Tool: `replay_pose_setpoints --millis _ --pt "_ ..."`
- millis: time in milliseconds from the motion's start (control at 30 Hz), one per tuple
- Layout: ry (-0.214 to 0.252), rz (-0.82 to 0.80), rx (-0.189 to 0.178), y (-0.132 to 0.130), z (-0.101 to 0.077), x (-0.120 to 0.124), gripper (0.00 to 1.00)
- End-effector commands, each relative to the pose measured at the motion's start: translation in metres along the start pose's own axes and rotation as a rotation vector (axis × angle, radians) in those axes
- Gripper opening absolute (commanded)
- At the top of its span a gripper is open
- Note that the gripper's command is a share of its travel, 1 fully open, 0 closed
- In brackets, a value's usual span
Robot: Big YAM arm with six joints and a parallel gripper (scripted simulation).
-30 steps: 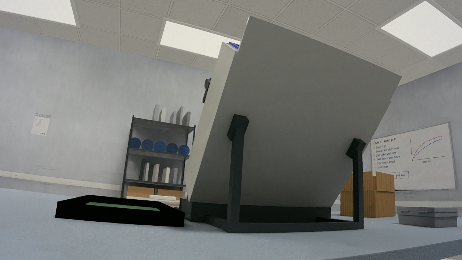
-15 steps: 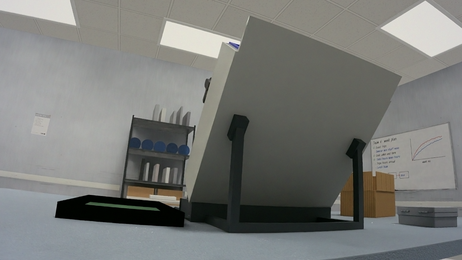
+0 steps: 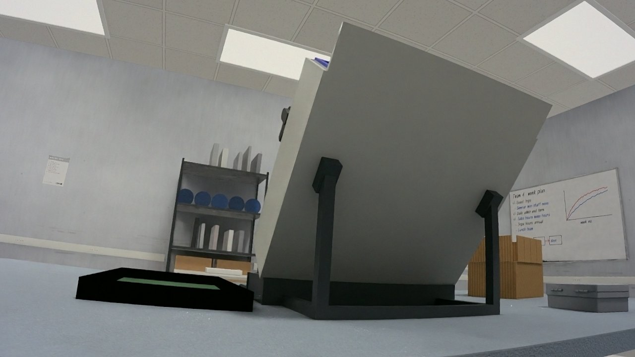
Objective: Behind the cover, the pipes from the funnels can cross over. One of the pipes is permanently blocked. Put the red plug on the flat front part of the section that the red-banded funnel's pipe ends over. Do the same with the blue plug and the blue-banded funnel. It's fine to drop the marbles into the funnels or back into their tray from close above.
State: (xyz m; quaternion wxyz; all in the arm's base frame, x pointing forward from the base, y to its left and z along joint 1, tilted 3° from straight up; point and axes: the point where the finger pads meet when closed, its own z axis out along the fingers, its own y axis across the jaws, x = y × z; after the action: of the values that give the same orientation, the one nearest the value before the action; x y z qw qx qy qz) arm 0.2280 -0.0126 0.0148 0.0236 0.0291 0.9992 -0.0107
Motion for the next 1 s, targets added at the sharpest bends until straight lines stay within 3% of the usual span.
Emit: replay_pose_setpoints --millis 0,800,967 --pt "-0.015 -0.001 -0.001 0.0 -0.003 -0.006 0.59" --pt "-0.014 -0.001 -0.001 0.0 -0.003 -0.006 0.59" --pt "-0.011 -0.002 -0.002 0.0 -0.046 -0.005 0.59"
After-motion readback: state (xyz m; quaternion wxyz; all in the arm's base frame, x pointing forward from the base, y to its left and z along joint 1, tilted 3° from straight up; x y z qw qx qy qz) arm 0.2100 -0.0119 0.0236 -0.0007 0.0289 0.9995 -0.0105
